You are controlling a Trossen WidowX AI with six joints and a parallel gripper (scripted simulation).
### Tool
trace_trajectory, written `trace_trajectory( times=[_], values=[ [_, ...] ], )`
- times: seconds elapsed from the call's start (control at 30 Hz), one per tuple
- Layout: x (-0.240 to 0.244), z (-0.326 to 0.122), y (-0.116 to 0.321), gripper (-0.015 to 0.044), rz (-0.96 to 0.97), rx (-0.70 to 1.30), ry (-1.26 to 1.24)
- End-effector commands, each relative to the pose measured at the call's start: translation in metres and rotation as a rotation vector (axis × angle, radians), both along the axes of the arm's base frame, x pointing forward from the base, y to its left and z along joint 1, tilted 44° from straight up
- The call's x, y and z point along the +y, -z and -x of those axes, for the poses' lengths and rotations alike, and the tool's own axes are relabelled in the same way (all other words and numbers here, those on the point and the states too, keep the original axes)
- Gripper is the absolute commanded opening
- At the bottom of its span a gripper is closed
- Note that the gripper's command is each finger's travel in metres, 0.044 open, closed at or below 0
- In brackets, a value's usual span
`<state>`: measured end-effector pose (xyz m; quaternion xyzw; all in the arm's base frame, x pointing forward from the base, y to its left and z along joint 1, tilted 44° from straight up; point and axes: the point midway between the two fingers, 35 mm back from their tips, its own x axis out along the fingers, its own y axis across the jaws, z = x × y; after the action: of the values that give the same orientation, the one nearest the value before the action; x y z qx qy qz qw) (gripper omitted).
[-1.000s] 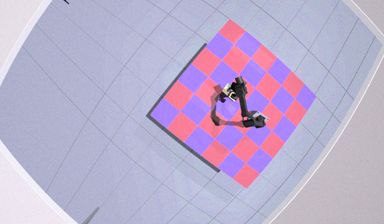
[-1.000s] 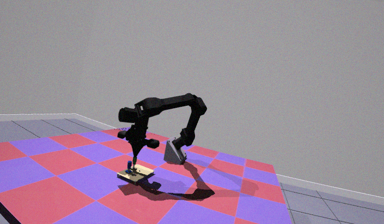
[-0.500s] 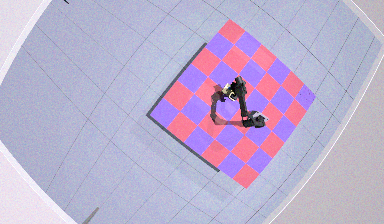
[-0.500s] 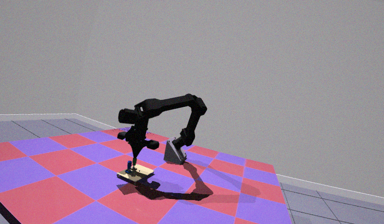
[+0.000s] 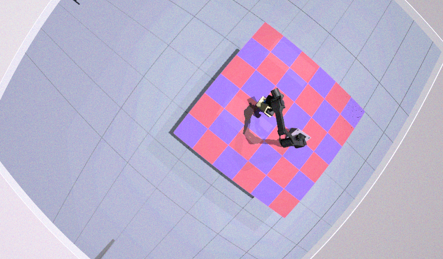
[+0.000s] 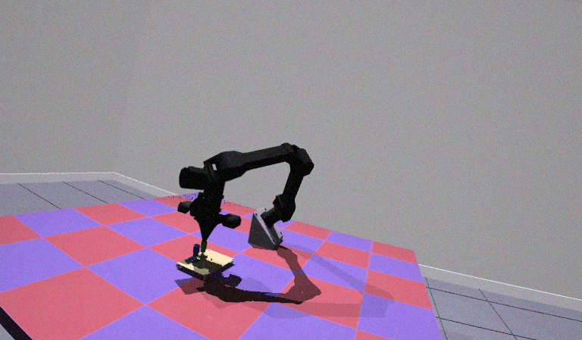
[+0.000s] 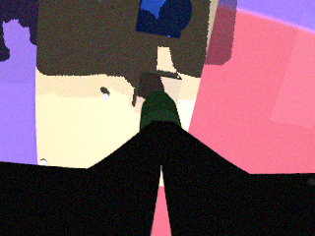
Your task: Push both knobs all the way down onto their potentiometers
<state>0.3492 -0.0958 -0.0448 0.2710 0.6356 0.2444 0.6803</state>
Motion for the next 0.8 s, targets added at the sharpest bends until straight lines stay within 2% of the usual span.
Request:
trace_trajectory(
  times=[0.0, 0.77],
  values=[
    [0.0119, -0.0033, 0.0099, 0.0000, -0.011, 0.002, -0.022],
    [0.0139, -0.0035, 0.0120, 0.0000, -0.011, 0.002, -0.022]
  ],
)
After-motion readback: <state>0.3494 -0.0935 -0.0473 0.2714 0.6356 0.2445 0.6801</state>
